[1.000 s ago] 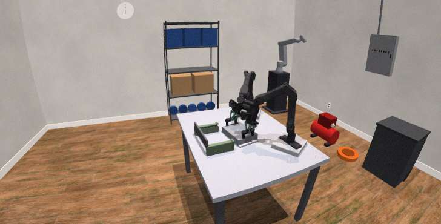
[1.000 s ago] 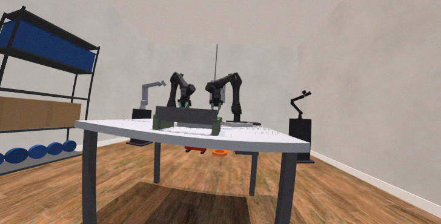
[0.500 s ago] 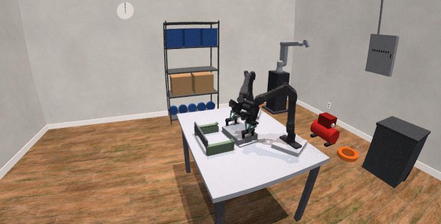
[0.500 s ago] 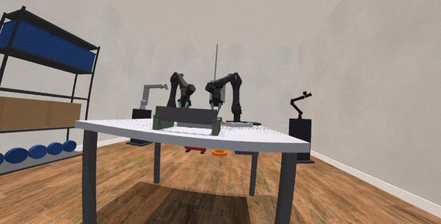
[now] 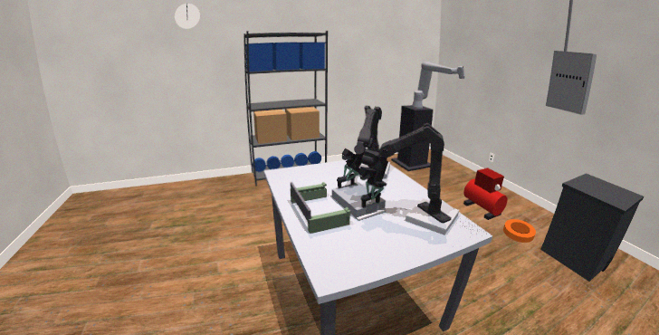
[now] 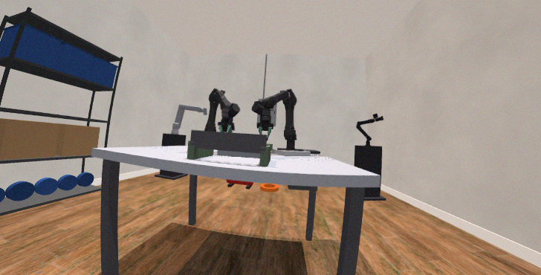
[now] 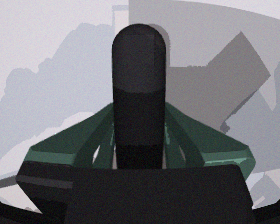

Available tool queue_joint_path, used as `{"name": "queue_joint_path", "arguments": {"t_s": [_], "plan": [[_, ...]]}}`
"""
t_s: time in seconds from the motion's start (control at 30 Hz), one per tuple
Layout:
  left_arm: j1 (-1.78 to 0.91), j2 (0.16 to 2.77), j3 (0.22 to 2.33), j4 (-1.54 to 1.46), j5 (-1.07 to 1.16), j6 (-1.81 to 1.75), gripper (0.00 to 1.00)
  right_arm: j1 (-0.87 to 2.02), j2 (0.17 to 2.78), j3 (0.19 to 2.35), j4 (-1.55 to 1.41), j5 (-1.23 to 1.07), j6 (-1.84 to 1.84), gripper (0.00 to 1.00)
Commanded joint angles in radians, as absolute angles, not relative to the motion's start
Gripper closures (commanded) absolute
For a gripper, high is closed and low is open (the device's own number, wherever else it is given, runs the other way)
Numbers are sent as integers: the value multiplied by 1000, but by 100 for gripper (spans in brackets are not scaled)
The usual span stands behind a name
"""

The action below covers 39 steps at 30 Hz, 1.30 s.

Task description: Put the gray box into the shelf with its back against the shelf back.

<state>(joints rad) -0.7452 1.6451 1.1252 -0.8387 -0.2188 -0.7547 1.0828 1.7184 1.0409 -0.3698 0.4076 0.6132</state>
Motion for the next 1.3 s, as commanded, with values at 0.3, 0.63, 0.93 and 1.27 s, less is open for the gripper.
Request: {"name": "queue_joint_path", "arguments": {"t_s": [0.3,0.63,0.93,1.27], "plan": [[-734,1589,1175,-850,-241,-738,86,1072,1666,1088,-384,445,598,86],[-729,1579,1198,-874,-252,-723,86,1062,1654,1117,-416,457,580,86],[-728,1575,1212,-847,-254,-727,86,1063,1646,1121,-384,464,588,86],[-728,1574,1216,-848,-255,-727,86,1062,1645,1124,-385,464,588,86]]}}
